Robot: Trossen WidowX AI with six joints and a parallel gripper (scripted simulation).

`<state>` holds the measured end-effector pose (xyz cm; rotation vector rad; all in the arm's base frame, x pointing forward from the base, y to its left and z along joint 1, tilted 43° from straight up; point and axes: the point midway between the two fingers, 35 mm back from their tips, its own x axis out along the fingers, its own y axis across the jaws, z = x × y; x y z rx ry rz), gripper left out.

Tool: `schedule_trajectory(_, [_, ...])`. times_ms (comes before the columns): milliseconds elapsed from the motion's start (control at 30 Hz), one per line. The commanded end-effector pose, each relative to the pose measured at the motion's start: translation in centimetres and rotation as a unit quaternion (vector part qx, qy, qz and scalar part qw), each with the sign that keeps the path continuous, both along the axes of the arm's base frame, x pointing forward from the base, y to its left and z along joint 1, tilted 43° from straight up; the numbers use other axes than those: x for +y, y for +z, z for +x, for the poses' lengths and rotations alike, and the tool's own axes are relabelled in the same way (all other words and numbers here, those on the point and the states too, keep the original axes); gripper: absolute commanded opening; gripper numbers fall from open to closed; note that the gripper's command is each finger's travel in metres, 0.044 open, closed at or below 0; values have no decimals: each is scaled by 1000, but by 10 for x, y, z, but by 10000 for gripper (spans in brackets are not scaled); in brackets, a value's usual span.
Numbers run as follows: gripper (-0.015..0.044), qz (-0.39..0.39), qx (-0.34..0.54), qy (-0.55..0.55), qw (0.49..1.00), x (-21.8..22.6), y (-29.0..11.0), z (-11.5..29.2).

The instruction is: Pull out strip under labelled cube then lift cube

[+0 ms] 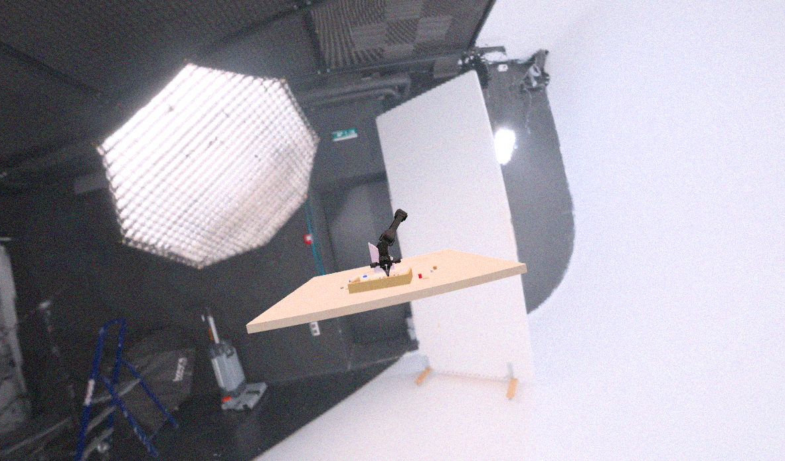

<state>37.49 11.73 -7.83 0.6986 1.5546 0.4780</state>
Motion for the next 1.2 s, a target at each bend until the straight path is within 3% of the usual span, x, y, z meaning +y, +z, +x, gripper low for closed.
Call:
schedule_trajectory(0, [0, 2, 11, 6, 1000, 6, -3, -13])
schedule_trajectory(1167, [0, 2, 13, 6, 1000, 13, 3, -64])
